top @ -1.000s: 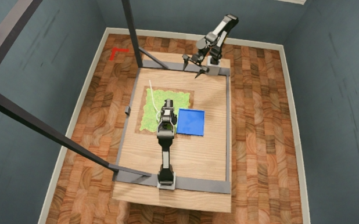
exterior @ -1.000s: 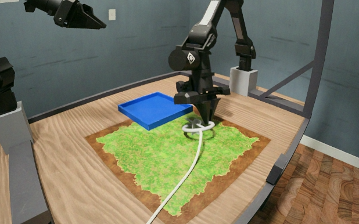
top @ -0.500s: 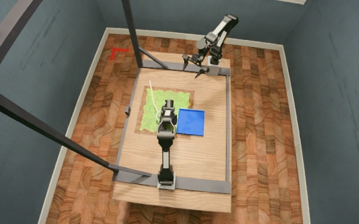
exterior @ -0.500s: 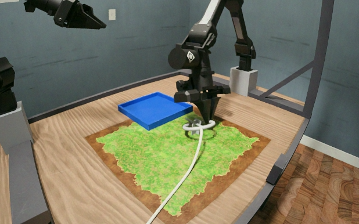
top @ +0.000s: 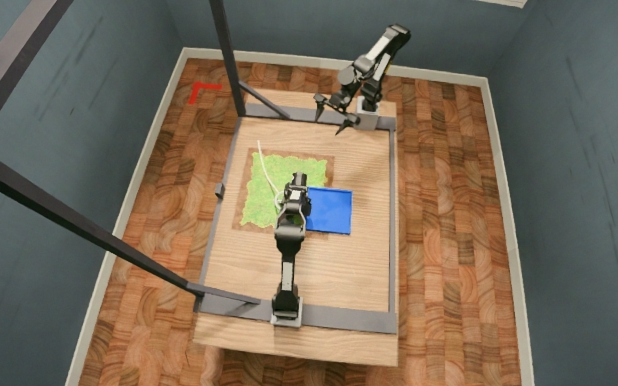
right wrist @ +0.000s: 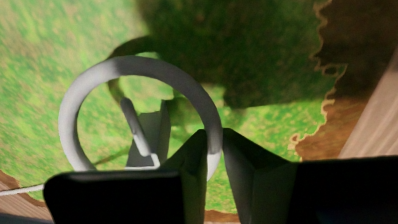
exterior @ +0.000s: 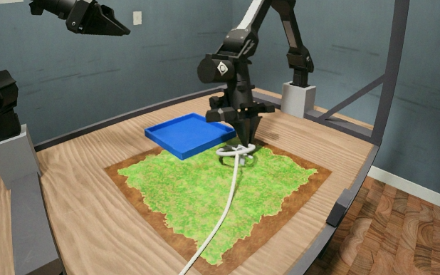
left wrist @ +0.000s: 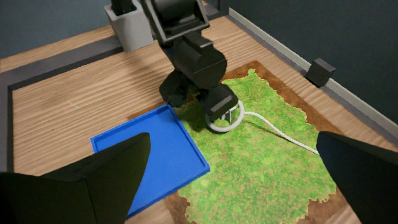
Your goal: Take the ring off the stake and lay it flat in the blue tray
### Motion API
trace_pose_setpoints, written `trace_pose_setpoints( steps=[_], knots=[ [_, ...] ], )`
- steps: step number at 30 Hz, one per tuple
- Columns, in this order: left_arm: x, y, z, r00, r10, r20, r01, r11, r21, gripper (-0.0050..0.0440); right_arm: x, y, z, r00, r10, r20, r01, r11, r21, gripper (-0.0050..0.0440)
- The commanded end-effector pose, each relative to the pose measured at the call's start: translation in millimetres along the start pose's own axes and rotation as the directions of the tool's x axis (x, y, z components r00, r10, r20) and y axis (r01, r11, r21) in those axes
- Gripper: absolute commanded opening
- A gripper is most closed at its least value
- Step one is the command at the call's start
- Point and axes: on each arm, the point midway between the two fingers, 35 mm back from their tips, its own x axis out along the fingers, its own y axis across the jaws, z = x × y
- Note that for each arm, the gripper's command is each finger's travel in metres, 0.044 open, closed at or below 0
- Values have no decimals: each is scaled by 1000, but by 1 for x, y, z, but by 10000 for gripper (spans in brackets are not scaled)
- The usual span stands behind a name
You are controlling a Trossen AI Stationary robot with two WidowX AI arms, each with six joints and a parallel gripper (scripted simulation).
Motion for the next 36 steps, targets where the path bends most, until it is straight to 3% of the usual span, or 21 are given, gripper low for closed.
trace_pose_setpoints(
  steps=[1, 11, 17, 19, 28, 36],
  knots=[
    [-4, 0, 7, 1000, 0, 22, 0, 1000, 0, 440, -19, 11, -5, 999, 50, -13, -50, 998, -26, 3],
    [-4, 0, 7, 1000, 0, 22, 0, 1000, 0, 440, -22, 13, -7, 998, 55, -11, -55, 998, -30, 3],
    [-4, 0, 7, 1000, 0, 22, 0, 1000, 0, 440, -33, 17, -18, 990, 23, 136, -19, 999, -27, 3],
    [-4, 0, 7, 1000, 0, 22, 0, 1000, 0, 440, -33, 17, -18, 990, 23, 136, -19, 999, -27, 3],
    [-4, 0, 7, 1000, 0, 22, 0, 1000, 0, 440, -38, 15, -26, 947, -52, 318, 58, 998, -9, 3],
    [-4, 0, 7, 1000, 0, 22, 0, 1000, 0, 440, -47, 18, -28, 947, -38, 320, 44, 999, -10, 3]
  ],
)
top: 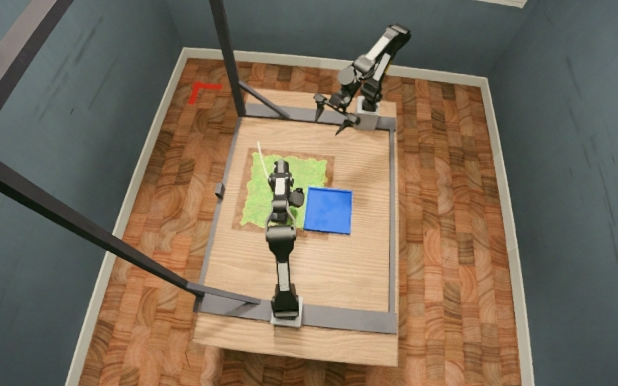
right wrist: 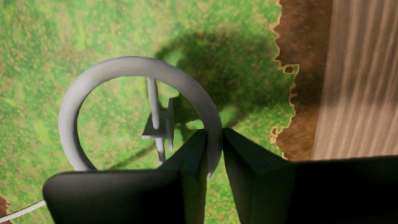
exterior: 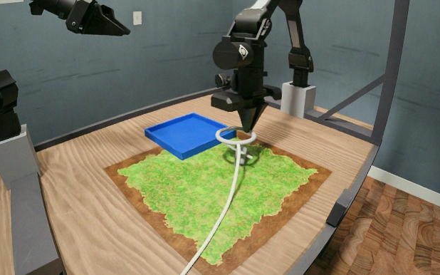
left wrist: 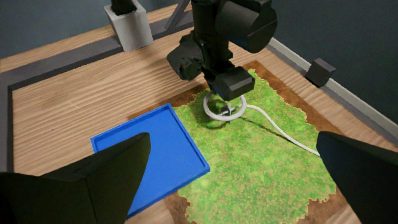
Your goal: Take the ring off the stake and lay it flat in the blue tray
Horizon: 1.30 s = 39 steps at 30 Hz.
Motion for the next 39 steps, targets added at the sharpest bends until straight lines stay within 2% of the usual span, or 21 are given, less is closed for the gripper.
trace_pose_setpoints(
  steps=[1, 11, 17, 20, 24, 26, 29, 32, 34, 39],
  knots=[
    [-4, 0, 7, 1000, 0, 22, 0, 1000, 0, 440, -13, 10, -1, 999, 37, -2, -37, 999, 4, 3],
    [-4, 0, 7, 1000, 0, 22, 0, 1000, 0, 440, -10, 7, -1, 1000, 28, -3, -28, 1000, 2, 3],
    [-2, 0, 9, 1000, 25, 6, -25, 999, -32, 440, -22, 11, -2, 999, 50, -6, -50, 999, 3, 3],
    [-1, 2, 6, 995, 91, -43, -95, 990, -102, 440, -28, 12, -2, 999, 53, -7, -53, 999, 3, 3],
    [-1, 5, 2, 967, 225, -120, -246, 946, -209, 440, -33, 12, 0, 999, 53, -6, -53, 999, 4, 3],
    [-3, 7, 2, 941, 304, -150, -334, 907, -255, 440, -31, 10, 11, 999, 47, -2, -47, 999, 3, 3],
    [-5, 8, 2, 915, 368, -165, -401, 871, -285, 440, -26, 9, 46, 999, 43, 5, -43, 999, 10, 3],
    [-7, 8, 3, 900, 401, -169, -434, 850, -299, 440, -23, 8, 83, 999, 46, 9, -46, 999, 14, 3],
    [-7, 8, 3, 900, 401, -169, -434, 850, -299, 440, -23, 8, 83, 999, 46, 9, -46, 999, 14, 3],
    [-8, 8, 3, 891, 421, -172, -454, 836, -306, 440, -16, -3, 139, 999, 40, 9, -40, 999, 8, 3]
  ],
)
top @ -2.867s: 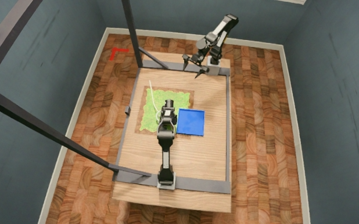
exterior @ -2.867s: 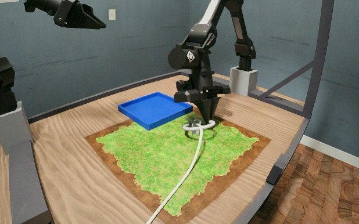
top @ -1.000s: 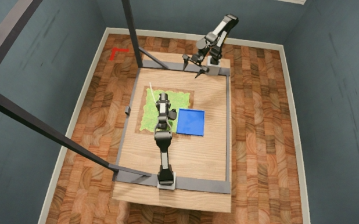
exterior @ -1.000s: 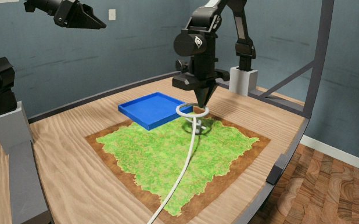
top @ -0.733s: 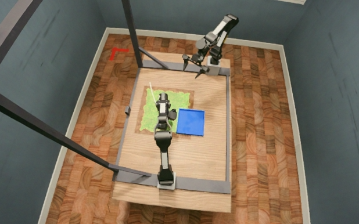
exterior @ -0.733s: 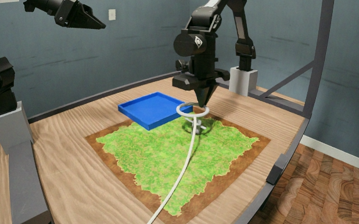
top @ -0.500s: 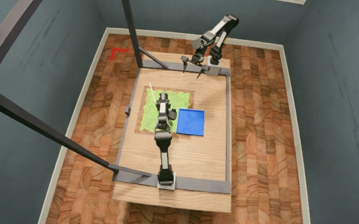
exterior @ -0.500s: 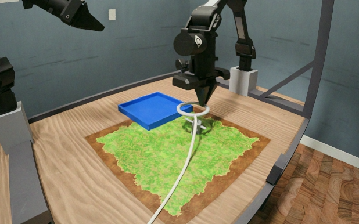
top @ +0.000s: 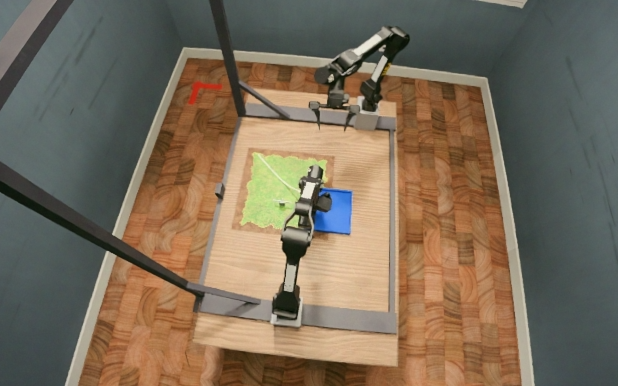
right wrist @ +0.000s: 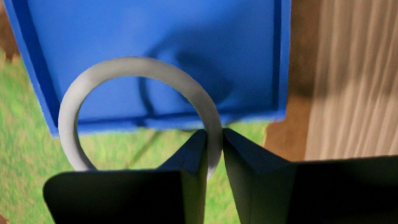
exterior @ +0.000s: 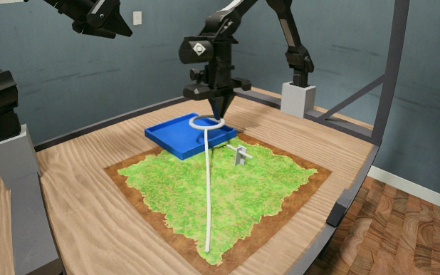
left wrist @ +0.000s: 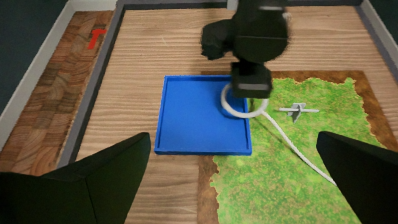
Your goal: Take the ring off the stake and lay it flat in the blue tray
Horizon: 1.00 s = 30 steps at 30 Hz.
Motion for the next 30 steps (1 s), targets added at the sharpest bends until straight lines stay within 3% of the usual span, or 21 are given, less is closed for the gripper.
trace_pose_setpoints(
  steps=[1, 8, 17, 23, 30],
  knots=[
    [-4, -2, 7, 1000, 11, 12, -11, 1000, -22, 440, -7, -3, 42, 999, 35, -5, -35, 999, -7, 3],
    [-3, -1, 6, 1000, 13, 9, -12, 1000, -20, 440, -2, -14, 75, 999, 31, -8, -31, 999, -16, 3],
    [-4, 0, 5, 1000, 12, 9, -12, 1000, -19, 440, -8, -7, 76, 999, 45, -1, -45, 999, -20, 3],
    [-4, 0, 5, 1000, 12, 9, -12, 1000, -19, 440, 17, -15, 74, 1000, 13, -9, -13, 1000, -17, 3],
    [-4, 0, 5, 1000, 12, 9, -12, 1000, -19, 440, 23, -12, 75, 1000, 24, -6, -24, 1000, -17, 3]
  ],
)
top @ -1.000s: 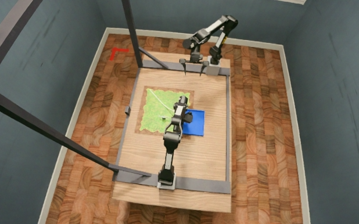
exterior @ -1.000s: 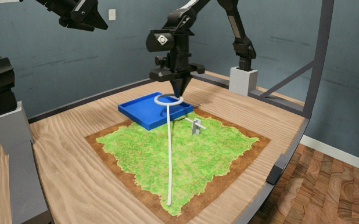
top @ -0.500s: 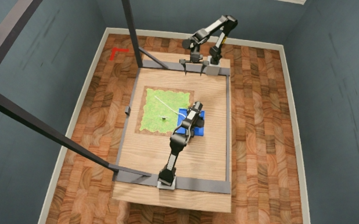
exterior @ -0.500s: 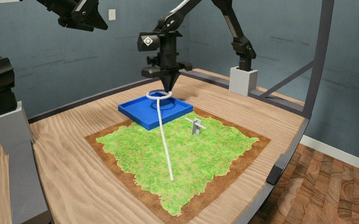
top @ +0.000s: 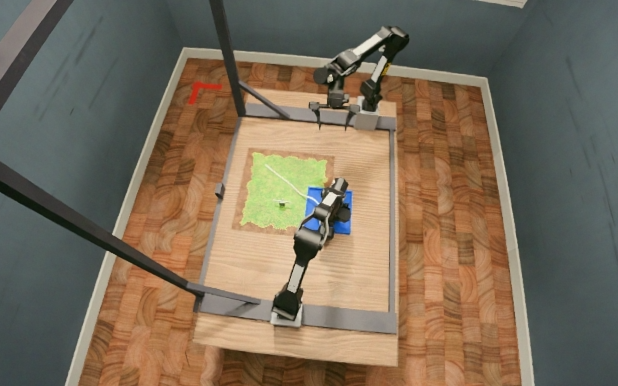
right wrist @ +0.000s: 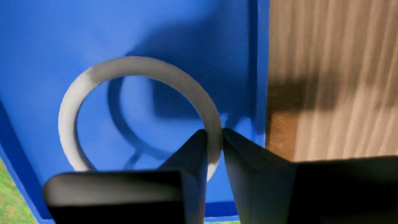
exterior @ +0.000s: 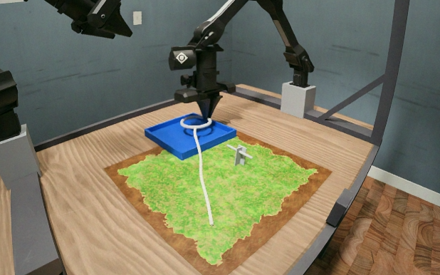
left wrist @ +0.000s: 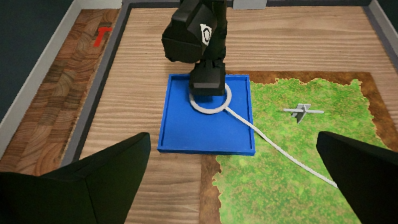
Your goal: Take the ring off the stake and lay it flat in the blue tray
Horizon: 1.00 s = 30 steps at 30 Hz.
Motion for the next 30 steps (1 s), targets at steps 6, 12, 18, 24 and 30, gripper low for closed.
trace_pose_setpoints(
  steps=[6, 12, 18, 24, 30],
  knots=[
    [-4, -1, 5, 1000, -8, 12, 8, 1000, -10, 440, 7, 4, 1, 1000, 21, 5, -21, 1000, -6, 3],
    [-4, -1, 5, 1000, -8, 12, 8, 1000, -10, 440, 9, 6, 2, 1000, 30, 8, -30, 1000, -6, 3],
    [-4, -1, 5, 1000, -8, 12, 8, 1000, -10, 440, 14, 4, 2, 1000, 23, 6, -23, 1000, -6, 3],
    [-4, -1, 5, 1000, -8, 12, 8, 1000, -10, 440, 16, 5, 2, 1000, 25, 6, -25, 1000, -6, 3],
    [-4, -1, 5, 1000, -8, 12, 8, 1000, -10, 440, 20, 4, 2, 1000, 23, 6, -23, 1000, -6, 3]
  ],
)
